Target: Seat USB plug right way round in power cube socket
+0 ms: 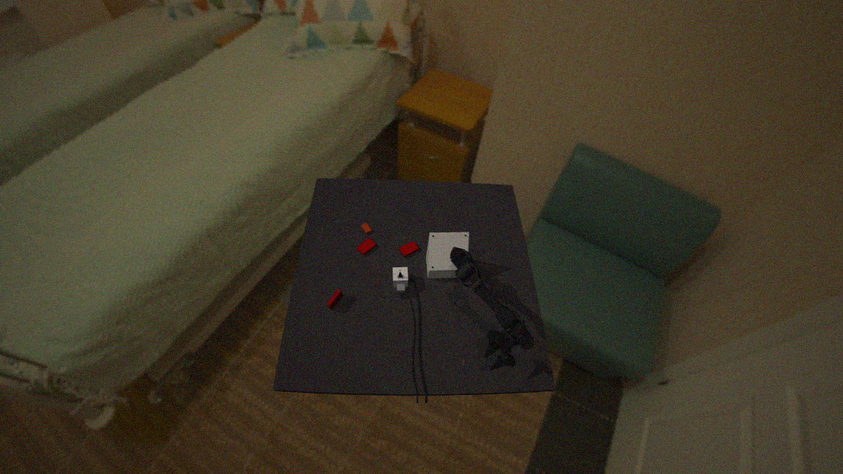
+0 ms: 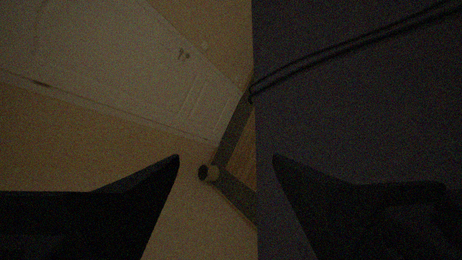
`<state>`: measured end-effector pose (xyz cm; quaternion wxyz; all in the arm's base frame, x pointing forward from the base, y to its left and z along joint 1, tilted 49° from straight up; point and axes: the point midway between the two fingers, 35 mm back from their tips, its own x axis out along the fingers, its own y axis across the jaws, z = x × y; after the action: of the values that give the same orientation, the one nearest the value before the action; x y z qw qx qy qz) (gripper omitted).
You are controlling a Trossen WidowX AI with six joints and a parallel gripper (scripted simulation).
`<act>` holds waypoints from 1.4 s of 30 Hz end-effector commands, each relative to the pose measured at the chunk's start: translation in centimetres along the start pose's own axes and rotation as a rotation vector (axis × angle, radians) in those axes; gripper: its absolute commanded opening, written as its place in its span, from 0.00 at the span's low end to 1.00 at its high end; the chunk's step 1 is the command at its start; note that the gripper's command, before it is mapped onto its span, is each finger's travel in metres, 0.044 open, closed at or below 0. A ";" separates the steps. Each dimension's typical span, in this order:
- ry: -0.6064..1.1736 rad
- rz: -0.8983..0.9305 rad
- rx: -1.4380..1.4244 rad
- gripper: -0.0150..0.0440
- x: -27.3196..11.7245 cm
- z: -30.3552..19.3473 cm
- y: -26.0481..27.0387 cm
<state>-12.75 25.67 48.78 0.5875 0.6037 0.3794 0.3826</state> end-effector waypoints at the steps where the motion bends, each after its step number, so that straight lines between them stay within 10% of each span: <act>1: -0.001 0.000 -0.003 0.98 0.1 0.0 0.0; 12: -0.071 -0.102 -0.346 1.00 10.9 1.8 -6.0; 25: -0.094 -0.539 -0.560 1.00 21.8 15.3 -18.8; 42: -0.011 -1.196 0.005 1.00 15.1 36.3 -36.3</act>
<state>25.25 28.07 14.38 0.7466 0.2686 0.6081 0.0249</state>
